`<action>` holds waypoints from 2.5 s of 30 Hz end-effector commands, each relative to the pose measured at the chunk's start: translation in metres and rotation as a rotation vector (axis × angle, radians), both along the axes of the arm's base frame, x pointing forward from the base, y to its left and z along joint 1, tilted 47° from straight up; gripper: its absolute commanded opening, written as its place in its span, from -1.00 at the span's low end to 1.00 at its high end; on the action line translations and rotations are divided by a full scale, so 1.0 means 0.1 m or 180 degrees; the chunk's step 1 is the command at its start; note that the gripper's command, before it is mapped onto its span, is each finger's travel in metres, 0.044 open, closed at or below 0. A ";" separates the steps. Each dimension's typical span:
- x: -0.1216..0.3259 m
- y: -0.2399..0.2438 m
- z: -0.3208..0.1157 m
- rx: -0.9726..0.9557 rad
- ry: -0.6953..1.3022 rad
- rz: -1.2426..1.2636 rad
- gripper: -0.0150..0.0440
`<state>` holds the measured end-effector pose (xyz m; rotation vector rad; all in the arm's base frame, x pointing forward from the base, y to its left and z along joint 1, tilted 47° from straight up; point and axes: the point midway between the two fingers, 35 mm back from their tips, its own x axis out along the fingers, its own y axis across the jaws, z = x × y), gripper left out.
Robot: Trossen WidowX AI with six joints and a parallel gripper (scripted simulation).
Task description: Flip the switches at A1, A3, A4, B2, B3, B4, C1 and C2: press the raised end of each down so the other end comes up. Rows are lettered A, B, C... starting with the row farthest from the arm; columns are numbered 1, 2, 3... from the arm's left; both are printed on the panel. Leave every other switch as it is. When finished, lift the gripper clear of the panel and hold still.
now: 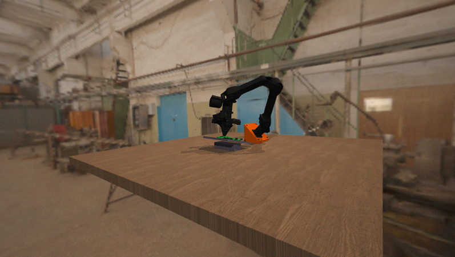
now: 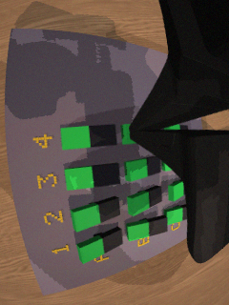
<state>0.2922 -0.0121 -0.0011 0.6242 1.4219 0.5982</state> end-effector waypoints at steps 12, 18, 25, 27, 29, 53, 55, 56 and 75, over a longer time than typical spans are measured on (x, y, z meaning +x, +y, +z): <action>0.01 0.02 -0.01 0.0016 -0.0001 -0.0012 -0.49; 0.01 0.03 -0.02 0.0016 -0.0001 -0.0012 -0.49; 0.01 0.03 -0.03 0.0016 -0.0001 -0.0012 -0.49; 0.01 0.03 -0.03 0.0016 -0.0001 -0.0012 -0.49; 0.00 -0.08 0.07 0.0000 -0.0012 -0.0017 -0.49; -0.64 0.14 0.92 0.0023 -0.0035 -0.0071 -0.49; -0.64 0.16 0.91 0.0022 -0.0038 -0.0075 -0.49; -0.64 0.20 0.87 0.0019 -0.0048 -0.0086 -0.49; -0.61 0.50 0.58 0.0029 -0.0098 -0.0130 -0.49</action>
